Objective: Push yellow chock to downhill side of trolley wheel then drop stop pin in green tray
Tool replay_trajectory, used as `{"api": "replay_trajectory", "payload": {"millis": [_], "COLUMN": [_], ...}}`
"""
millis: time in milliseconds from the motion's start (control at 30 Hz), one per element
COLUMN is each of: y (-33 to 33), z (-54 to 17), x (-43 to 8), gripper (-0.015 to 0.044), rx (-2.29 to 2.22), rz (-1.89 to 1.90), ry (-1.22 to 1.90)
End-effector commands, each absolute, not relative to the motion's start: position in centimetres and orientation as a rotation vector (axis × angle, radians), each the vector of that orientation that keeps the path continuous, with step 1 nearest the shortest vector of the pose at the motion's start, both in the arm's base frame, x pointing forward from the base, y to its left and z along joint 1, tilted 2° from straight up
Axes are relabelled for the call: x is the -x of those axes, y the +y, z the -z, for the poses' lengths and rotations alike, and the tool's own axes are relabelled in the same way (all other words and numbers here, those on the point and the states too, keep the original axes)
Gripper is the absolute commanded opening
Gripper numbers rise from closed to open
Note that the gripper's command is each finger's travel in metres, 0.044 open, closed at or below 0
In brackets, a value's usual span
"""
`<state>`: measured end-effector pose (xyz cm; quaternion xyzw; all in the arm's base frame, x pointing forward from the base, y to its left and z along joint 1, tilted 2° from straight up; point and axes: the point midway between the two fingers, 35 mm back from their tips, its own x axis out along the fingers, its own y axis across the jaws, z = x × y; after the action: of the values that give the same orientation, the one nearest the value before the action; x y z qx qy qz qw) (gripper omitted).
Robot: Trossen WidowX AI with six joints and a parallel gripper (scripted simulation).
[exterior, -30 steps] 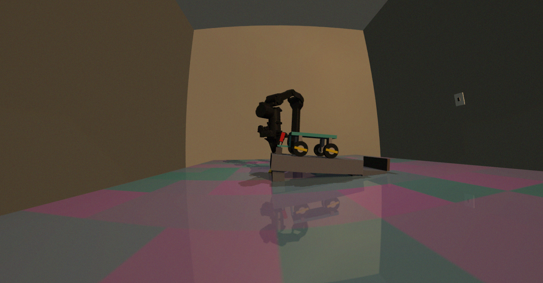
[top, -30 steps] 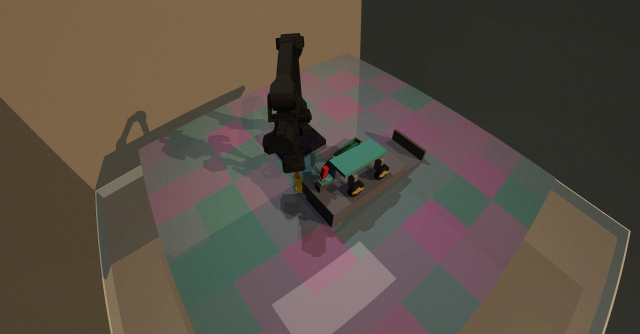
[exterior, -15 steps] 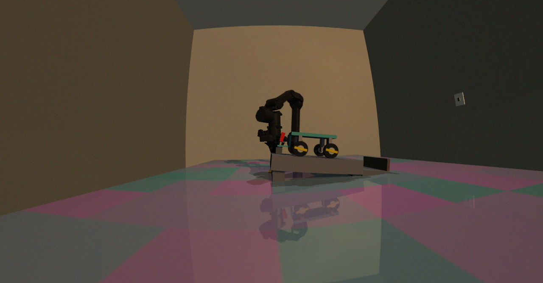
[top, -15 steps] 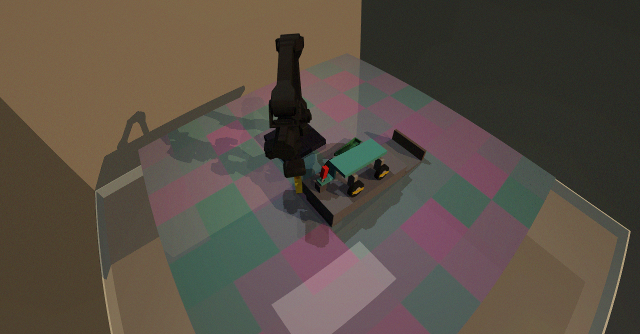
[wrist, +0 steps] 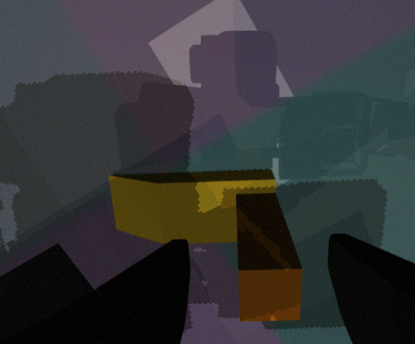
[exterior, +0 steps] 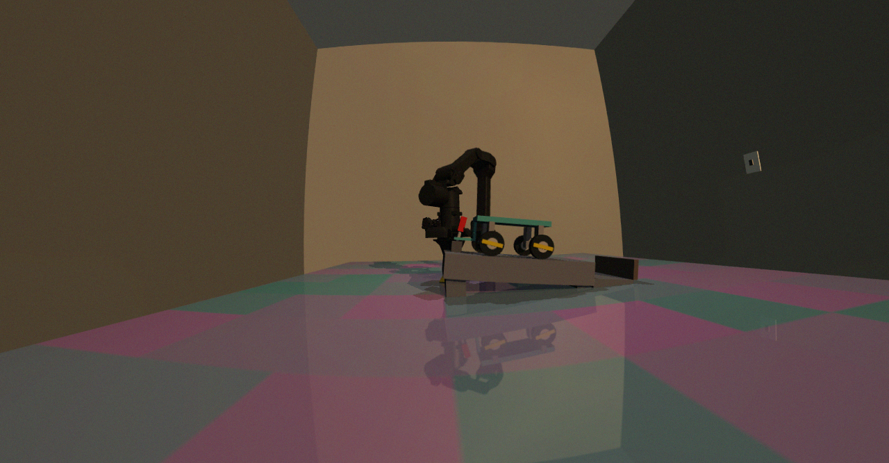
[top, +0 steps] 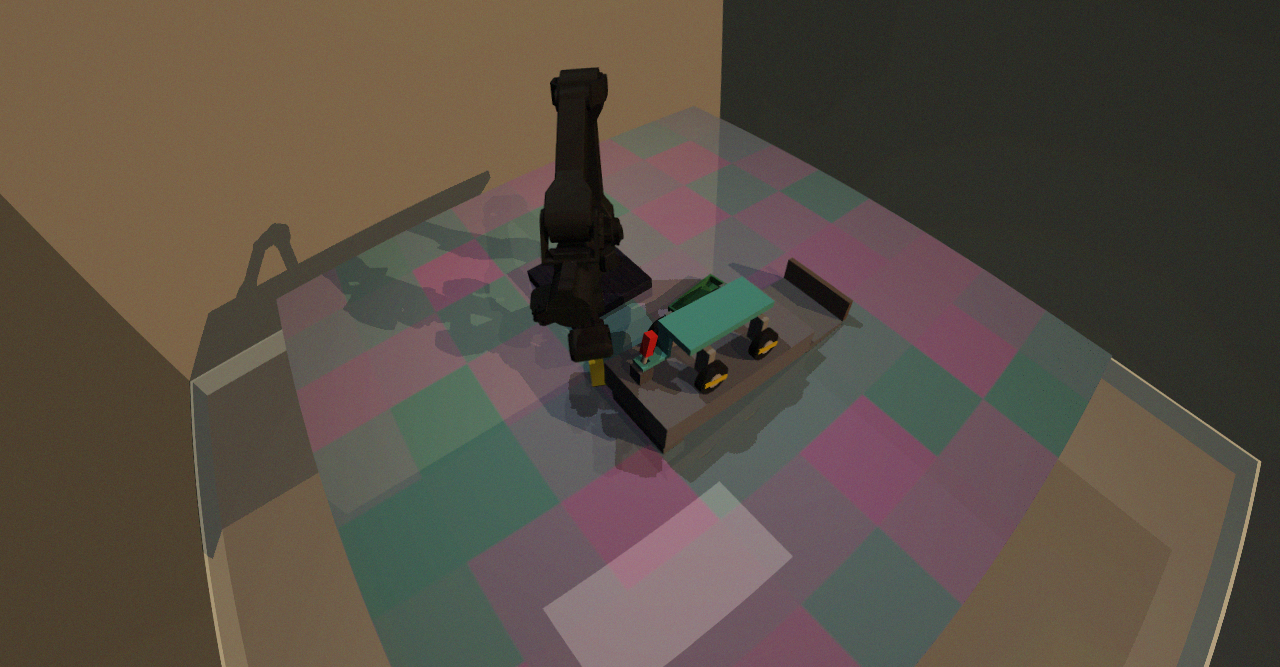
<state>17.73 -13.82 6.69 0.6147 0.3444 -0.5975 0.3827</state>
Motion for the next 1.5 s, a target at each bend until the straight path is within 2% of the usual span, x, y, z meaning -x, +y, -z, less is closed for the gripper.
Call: {"api": "replay_trajectory", "payload": {"millis": [0, 333, 500, 767, 1467], "y": [-13.7, -13.7, -13.8, -13.8, -13.5], "z": [-6.0, -4.6, -5.0, -5.1, -12.1], "x": [-17.7, -17.8, -17.8, -17.8, -17.2], "gripper": [0.019, 0.019, 0.0059, 0.0, 0.0], "rx": [-1.573, -1.573, -1.567, -1.568, -1.573], "rz": [1.526, 1.526, 1.525, 1.526, 1.526], "ry": [0.882, 0.882, 0.881, 0.881, 0.882]}}
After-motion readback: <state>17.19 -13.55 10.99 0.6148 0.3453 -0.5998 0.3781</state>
